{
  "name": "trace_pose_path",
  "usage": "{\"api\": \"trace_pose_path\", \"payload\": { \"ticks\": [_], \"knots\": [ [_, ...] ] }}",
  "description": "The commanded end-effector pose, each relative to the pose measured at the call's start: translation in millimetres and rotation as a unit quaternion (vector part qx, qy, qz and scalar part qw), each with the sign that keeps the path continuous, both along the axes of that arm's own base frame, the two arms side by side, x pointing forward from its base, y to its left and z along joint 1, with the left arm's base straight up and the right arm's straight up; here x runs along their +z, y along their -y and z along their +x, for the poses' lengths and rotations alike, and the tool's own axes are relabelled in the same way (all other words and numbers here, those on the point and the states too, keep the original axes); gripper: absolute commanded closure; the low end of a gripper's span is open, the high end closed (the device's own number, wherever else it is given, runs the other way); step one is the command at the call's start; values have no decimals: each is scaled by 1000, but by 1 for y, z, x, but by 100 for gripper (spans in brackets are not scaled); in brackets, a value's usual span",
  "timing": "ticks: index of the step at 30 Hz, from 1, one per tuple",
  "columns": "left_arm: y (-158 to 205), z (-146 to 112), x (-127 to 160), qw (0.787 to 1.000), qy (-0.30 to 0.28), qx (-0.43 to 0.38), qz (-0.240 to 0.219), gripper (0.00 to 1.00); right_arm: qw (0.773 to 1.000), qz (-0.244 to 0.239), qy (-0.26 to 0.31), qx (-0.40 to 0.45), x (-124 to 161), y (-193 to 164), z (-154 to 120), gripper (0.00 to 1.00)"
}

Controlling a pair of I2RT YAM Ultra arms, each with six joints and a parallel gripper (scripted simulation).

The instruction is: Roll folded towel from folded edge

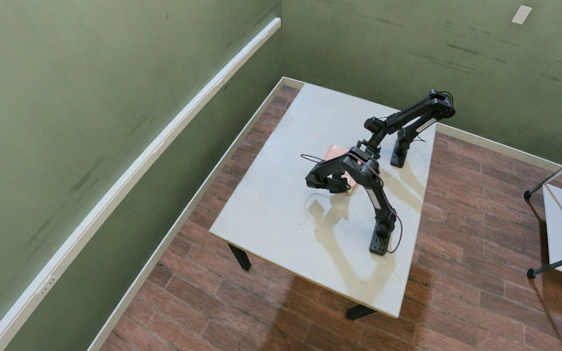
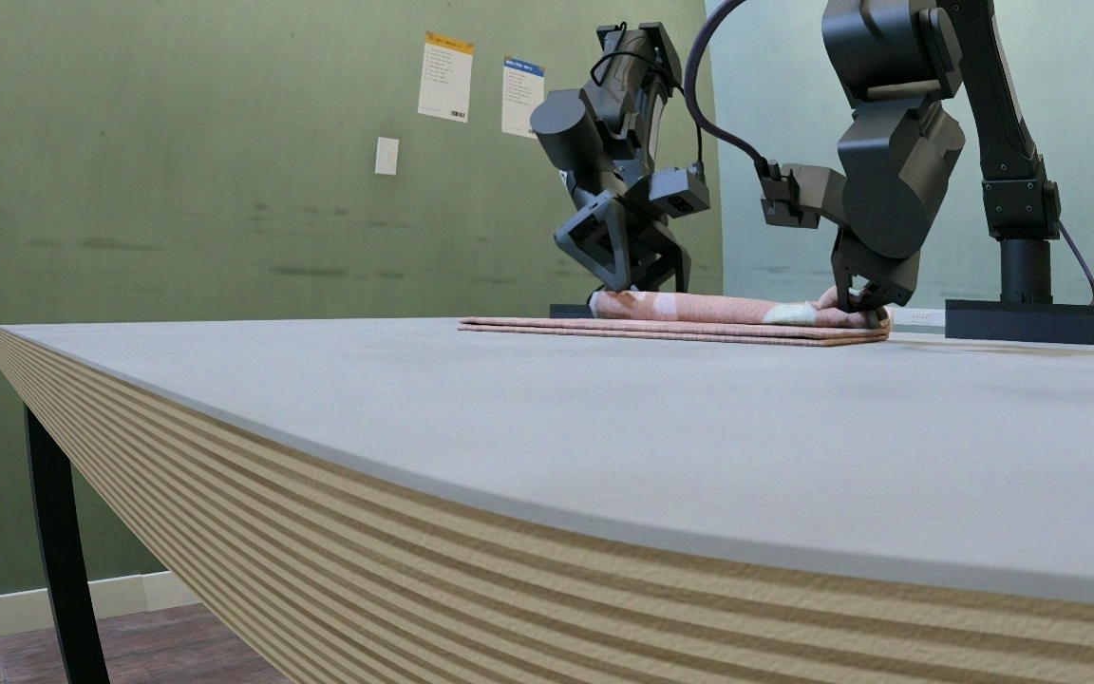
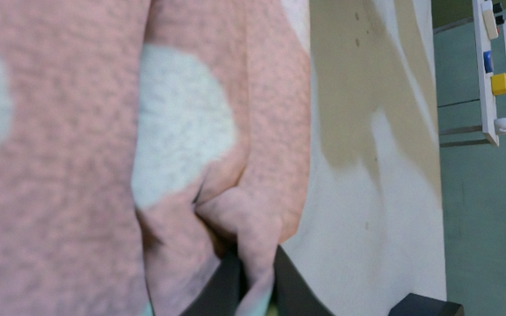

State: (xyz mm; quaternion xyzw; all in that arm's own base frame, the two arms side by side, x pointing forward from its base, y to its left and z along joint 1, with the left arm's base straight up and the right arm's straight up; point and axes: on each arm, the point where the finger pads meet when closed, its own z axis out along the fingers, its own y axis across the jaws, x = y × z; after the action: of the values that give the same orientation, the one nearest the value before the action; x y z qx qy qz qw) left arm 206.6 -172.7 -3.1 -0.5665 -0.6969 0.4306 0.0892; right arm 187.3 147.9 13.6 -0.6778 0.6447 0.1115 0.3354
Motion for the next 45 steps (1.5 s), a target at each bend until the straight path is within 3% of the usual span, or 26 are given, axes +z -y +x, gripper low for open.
{"api": "trace_pose_path", "payload": {
  "ticks": [1, 2, 16, 33, 45],
  "knots": [
    [1, 3, -5, 1000, 0, -2, -4, 89, 1000, 16, 17, 6, 2, -5, 4, 2],
    [1, 3, -5, 1000, 0, -2, -4, 89, 1000, 16, 17, 6, 2, -6, 5, 2],
    [1, 3, -5, 1000, 0, -2, -4, 89, 1000, 16, 17, 6, -4, -6, 5, 62],
    [1, 3, -5, 1000, 0, -2, -4, 89, 1000, 16, 17, 6, -4, -6, 5, 81],
    [1, 3, -5, 1000, 0, -2, -4, 89, 1000, 16, 17, 6, -4, -6, 5, 85]
  ]
}}
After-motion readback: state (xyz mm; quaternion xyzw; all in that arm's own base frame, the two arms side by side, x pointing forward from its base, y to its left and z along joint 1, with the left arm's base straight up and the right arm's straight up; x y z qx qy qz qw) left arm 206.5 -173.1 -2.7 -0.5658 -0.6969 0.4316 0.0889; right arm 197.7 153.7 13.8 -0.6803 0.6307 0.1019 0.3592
